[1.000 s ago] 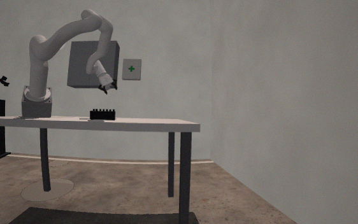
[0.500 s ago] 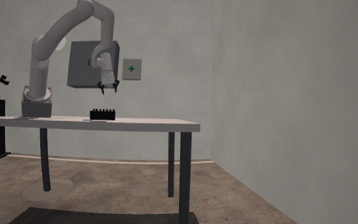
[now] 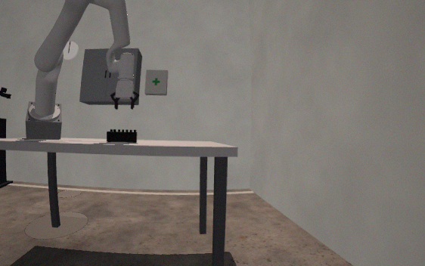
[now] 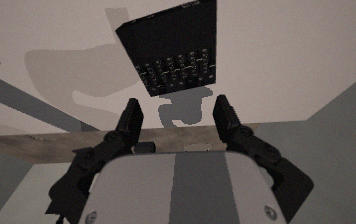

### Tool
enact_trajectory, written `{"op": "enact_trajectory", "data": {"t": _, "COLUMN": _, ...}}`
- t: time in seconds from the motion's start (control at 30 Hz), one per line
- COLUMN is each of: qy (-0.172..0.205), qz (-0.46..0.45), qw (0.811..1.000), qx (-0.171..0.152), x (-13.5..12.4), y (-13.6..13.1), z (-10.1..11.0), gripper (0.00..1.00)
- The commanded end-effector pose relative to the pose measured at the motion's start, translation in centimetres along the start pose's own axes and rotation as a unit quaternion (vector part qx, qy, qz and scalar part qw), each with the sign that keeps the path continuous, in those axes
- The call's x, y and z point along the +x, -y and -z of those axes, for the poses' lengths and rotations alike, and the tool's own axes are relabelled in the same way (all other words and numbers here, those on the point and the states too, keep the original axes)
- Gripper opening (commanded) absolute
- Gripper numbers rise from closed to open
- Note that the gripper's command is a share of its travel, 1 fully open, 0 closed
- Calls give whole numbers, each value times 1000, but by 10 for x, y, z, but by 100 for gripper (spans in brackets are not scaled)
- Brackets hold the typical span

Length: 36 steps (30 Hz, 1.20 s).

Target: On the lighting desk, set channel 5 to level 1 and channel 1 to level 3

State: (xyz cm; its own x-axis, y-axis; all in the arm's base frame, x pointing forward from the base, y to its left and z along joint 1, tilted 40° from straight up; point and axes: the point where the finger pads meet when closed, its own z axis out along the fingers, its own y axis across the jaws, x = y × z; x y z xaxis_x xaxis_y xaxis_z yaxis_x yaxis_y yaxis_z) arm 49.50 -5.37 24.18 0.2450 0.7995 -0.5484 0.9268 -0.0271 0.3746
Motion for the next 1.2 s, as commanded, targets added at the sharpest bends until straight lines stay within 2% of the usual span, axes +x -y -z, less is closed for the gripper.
{"op": "enact_trajectory", "data": {"t": 0.0, "qy": -13, "qz": -4, "qw": 1000, "qx": 11, "x": -9, "y": 1, "z": 0, "gripper": 100}}
{"op": "enact_trajectory", "data": {"t": 0.53, "qy": -13, "qz": -4, "qw": 1000, "qx": 12, "x": -9, "y": 1, "z": 0, "gripper": 100}}
{"op": "enact_trajectory", "data": {"t": 0.77, "qy": -28, "qz": 11, "qw": 999, "qx": 28, "x": -16, "y": 3, "z": -6, "gripper": 100}}
{"op": "enact_trajectory", "data": {"t": 0.97, "qy": -95, "qz": 63, "qw": 992, "qx": 62, "x": -43, "y": 2, "z": -25, "gripper": 100}}
{"op": "enact_trajectory", "data": {"t": 1.17, "qy": -157, "qz": 103, "qw": 981, "qx": 44, "x": -77, "y": -12, "z": -42, "gripper": 100}}
